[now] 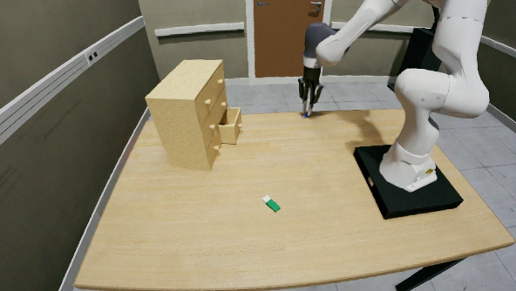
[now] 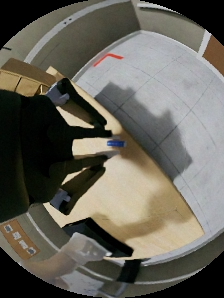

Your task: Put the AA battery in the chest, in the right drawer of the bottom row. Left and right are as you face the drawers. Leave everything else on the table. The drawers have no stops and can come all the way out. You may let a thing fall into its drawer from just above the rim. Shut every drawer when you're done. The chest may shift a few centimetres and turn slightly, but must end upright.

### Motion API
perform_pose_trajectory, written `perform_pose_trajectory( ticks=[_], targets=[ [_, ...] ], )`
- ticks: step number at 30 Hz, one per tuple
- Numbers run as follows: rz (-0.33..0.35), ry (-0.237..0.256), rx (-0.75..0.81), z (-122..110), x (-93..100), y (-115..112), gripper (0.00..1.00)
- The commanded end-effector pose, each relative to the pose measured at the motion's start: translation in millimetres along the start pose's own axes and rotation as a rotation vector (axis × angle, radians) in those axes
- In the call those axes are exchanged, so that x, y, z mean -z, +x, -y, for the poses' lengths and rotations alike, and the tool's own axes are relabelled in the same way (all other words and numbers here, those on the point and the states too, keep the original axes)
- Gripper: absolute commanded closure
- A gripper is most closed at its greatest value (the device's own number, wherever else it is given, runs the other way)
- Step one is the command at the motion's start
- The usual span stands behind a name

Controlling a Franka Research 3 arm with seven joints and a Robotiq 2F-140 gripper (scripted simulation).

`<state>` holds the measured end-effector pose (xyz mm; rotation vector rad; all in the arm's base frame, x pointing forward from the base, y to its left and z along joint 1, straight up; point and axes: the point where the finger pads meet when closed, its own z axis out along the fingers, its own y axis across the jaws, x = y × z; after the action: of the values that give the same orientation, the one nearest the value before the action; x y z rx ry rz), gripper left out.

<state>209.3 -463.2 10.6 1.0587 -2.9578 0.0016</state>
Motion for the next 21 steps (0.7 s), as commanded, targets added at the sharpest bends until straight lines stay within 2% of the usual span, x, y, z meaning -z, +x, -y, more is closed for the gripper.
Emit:
perform_pose_trajectory(
  ticks=[1, 21],
  targets=[
    [-0.001, 0.005, -0.008, 2.3, 0.8, 1.2, 0.74],
    [-0.001, 0.005, -0.008, 4.7, 0.8, 2.4, 0.74]
  ],
)
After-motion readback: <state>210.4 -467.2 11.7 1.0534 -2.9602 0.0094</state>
